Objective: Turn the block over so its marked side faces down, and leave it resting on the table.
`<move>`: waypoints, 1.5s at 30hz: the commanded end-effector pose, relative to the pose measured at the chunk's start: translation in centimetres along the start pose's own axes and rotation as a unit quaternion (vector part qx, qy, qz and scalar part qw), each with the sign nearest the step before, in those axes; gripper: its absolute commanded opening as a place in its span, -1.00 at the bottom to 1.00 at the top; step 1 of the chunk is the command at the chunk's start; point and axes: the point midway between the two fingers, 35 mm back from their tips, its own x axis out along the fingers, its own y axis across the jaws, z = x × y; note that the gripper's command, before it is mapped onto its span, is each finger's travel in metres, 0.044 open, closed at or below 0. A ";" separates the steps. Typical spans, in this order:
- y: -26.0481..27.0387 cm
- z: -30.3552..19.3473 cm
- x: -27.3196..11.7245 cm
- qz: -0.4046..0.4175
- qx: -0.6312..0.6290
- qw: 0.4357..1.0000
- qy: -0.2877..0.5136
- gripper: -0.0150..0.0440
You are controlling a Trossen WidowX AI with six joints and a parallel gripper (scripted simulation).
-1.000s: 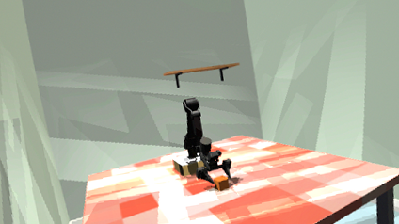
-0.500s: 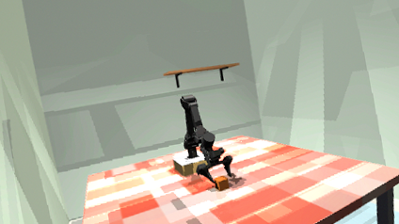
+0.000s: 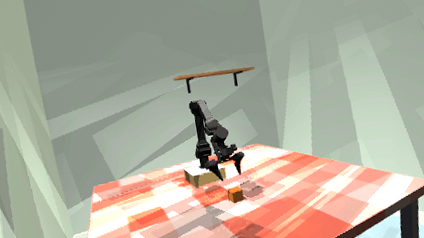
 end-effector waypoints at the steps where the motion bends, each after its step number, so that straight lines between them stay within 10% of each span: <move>1: -0.1 0.3 -0.1 -0.002 -0.001 1.000 0.028 1.00; 17: 0.0 4.0 -0.4 -0.002 -0.001 0.966 0.259 1.00; 45: -0.1 0.6 5.2 -0.002 -0.001 0.965 0.262 1.00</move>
